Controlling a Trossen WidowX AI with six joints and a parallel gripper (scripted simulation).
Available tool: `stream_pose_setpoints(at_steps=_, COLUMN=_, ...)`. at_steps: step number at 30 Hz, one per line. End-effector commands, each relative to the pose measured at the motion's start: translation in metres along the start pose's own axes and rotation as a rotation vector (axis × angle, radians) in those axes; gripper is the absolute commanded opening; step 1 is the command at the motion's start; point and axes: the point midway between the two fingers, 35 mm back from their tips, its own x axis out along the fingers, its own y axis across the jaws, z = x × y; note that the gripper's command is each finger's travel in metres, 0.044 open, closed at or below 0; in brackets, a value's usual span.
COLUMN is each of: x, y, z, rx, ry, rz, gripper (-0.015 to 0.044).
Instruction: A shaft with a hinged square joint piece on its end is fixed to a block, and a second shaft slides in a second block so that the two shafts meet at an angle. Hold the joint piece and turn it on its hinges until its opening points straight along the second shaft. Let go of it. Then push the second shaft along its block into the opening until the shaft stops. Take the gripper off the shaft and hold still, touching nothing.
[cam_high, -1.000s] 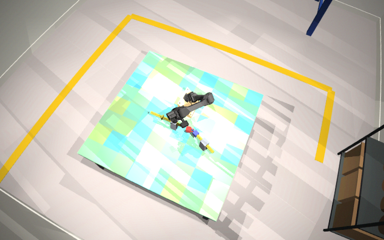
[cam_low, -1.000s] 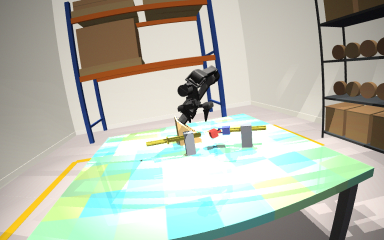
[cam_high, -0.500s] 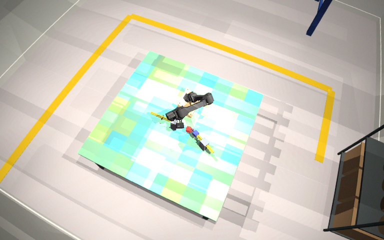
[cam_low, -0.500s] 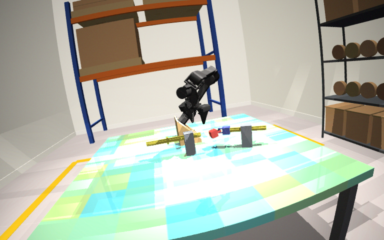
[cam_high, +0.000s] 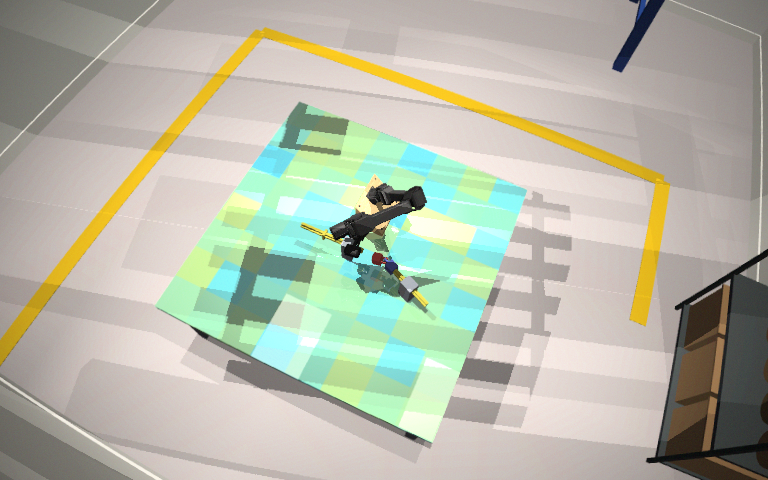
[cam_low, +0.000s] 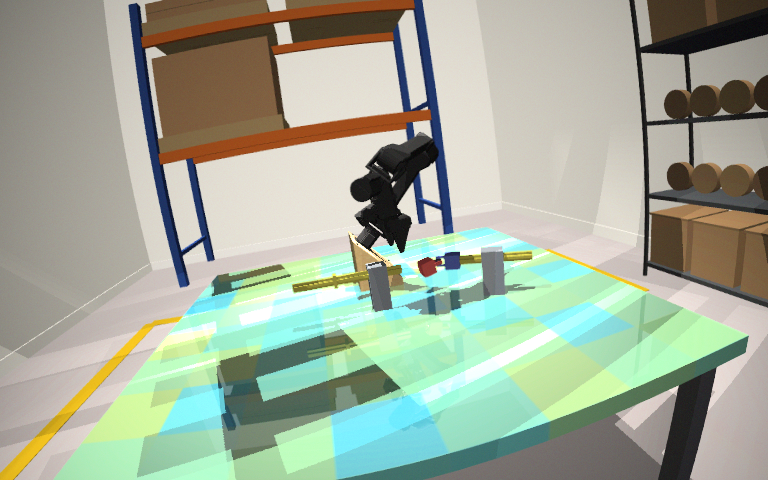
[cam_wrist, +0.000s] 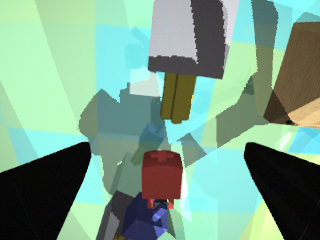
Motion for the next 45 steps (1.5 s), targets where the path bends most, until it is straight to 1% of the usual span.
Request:
stream_pose_setpoints(at_steps=1, x=0.002, y=0.0, z=0.001, rx=0.023, ry=0.006, rz=0.001, gripper=0.044)
stream_pose_setpoints(at_steps=17, x=0.078, y=0.001, z=0.01, rx=0.022, ry=0.008, rz=0.001, gripper=0.044)
stream_pose_setpoints(at_steps=22, x=0.08, y=0.002, z=0.003, rx=0.023, ry=0.007, rz=0.001, gripper=0.044)
stream_pose_setpoints(at_steps=35, x=0.086, y=0.002, z=-0.057, rx=0.023, ry=0.011, rz=0.002, gripper=0.044)
stream_pose_setpoints(at_steps=45, x=0.096, y=0.003, z=-0.06, rx=0.023, ry=0.011, rz=0.001, gripper=0.044)
